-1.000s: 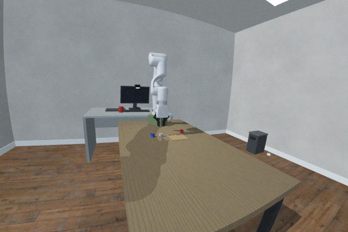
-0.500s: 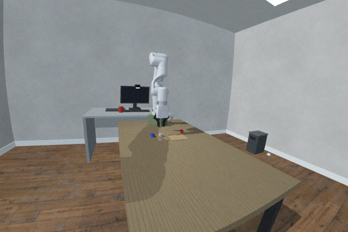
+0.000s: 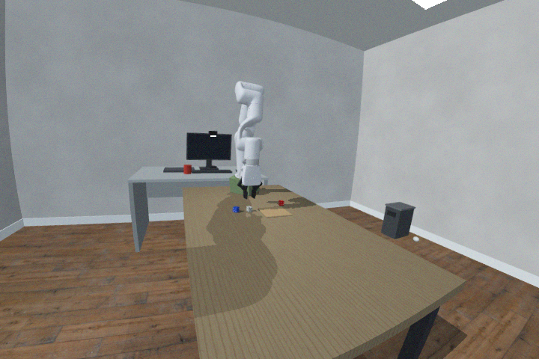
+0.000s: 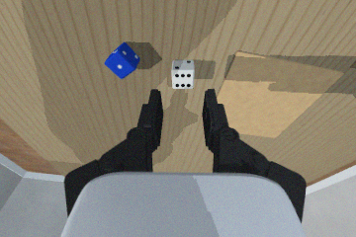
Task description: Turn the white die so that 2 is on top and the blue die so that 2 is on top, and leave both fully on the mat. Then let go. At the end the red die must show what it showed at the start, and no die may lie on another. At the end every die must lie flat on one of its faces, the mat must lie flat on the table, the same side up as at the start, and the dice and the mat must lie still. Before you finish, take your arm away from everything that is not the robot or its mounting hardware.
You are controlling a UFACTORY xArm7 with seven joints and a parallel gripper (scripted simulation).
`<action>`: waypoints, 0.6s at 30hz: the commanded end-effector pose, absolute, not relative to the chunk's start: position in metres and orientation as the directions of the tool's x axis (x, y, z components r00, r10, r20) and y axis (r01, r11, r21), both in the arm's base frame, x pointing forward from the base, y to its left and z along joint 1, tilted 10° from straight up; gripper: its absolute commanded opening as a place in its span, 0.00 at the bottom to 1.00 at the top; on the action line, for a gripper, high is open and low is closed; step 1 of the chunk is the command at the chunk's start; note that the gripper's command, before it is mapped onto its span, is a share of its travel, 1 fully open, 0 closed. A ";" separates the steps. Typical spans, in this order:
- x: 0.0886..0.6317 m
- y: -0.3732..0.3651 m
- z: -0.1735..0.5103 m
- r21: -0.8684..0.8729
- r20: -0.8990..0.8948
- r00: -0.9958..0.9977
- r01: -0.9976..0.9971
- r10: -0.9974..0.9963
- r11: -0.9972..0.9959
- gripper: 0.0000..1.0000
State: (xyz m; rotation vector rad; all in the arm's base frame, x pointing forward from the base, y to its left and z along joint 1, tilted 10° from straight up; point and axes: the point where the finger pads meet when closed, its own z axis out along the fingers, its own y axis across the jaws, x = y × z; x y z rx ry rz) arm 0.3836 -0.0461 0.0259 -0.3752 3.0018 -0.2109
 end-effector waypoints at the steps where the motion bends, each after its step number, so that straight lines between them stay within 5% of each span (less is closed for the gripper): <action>1: 0.388 -0.047 0.017 -0.136 -0.095 -0.963 -0.240 -0.254 0.961 0.42; 18: 0.391 -0.050 -0.006 -0.136 -0.095 -0.963 -0.240 -0.254 0.961 0.42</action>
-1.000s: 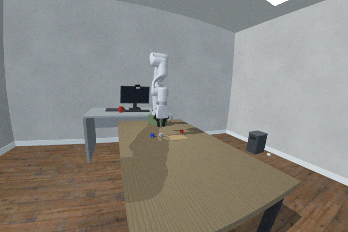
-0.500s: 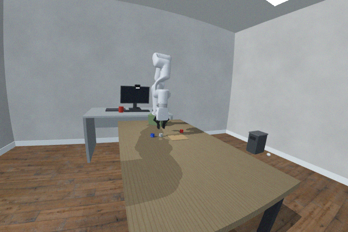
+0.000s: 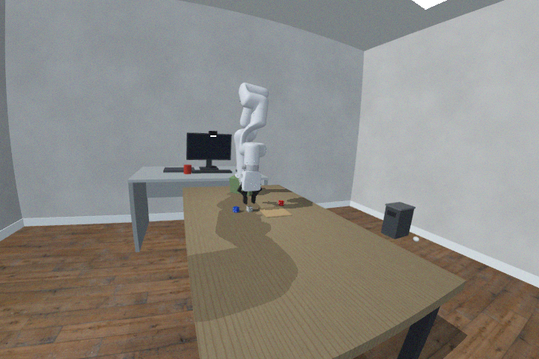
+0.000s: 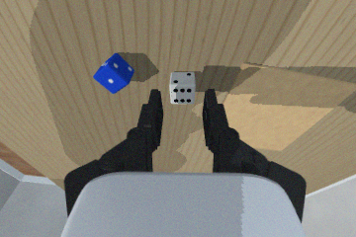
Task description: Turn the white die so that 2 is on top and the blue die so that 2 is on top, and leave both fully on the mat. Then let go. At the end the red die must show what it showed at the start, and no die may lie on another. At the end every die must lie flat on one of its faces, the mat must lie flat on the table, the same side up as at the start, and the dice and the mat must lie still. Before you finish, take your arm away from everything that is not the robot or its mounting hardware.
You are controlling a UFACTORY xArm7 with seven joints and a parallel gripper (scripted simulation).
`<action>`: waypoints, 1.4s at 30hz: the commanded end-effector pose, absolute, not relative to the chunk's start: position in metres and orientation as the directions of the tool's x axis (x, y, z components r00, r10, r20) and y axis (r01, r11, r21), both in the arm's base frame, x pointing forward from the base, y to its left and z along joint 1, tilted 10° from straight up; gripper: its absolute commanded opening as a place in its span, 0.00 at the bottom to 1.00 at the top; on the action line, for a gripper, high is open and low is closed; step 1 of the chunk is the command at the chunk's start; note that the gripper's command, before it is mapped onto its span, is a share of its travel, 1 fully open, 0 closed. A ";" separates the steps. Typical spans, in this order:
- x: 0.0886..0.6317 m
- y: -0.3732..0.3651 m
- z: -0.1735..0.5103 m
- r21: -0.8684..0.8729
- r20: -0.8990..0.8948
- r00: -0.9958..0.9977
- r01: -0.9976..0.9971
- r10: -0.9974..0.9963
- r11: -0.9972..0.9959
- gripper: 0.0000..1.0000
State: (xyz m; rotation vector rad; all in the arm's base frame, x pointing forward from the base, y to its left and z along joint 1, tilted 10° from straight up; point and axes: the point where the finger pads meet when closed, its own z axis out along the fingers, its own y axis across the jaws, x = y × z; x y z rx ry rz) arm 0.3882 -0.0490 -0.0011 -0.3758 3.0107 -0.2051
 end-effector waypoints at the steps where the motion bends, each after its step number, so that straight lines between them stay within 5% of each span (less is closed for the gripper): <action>1: 0.391 -0.050 -0.007 -0.136 -0.095 -0.963 -0.240 -0.254 0.961 0.42; 42: 0.392 -0.050 -0.010 -0.136 -0.095 -0.963 -0.240 -0.254 0.961 0.42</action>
